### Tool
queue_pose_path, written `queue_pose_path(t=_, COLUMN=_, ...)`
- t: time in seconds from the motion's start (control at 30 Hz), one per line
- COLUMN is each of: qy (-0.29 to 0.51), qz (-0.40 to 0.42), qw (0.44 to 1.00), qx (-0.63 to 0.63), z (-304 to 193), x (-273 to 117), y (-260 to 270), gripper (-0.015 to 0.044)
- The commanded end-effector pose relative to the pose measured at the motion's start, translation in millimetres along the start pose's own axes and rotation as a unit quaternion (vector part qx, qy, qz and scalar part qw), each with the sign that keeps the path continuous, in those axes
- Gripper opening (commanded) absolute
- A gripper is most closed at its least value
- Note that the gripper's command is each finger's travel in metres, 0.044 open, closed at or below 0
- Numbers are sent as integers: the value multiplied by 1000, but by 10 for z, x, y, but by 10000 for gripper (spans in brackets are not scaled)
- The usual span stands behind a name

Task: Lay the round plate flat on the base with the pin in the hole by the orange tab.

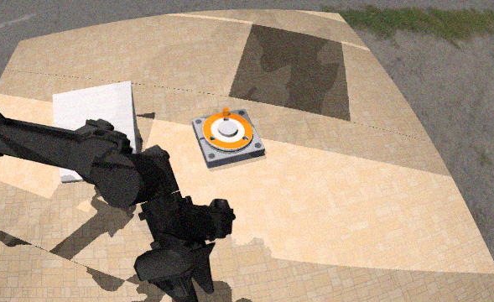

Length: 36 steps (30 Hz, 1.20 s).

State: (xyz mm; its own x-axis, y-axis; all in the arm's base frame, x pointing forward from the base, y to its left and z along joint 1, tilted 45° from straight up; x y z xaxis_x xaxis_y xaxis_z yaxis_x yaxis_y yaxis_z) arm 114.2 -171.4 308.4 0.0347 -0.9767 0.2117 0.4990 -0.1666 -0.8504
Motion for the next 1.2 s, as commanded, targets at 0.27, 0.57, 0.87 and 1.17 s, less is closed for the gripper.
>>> queue_pose_path(t=0.27, qy=-72, qz=207, qw=975, qx=34, z=729, x=-126, y=800, gripper=164)
queue_pose_path(t=0.57, qy=-29, qz=386, qw=921, qx=47, z=1185, x=-632, y=1647, gripper=0)
queue_pose_path(t=0.87, qy=87, qz=490, qw=867, qx=11, z=1284, x=-1455, y=2376, gripper=0)
queue_pose_path(t=1.17, qy=216, qz=474, qw=852, qx=-49, z=1044, x=-2307, y=2804, gripper=0)
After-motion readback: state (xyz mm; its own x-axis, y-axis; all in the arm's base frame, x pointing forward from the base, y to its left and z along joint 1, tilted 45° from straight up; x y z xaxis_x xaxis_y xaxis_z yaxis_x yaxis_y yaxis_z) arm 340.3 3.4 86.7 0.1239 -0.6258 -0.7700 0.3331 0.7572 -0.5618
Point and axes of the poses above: the point midway between the two fingers, 35 mm back from their tips, its own x axis out along the fingers, its own y axis across the jaws, z = x × y, the point moved 4 cm from there along -x, back along the fingers, and after that the axes turned 13 degrees about x, right-handed, at the moved point
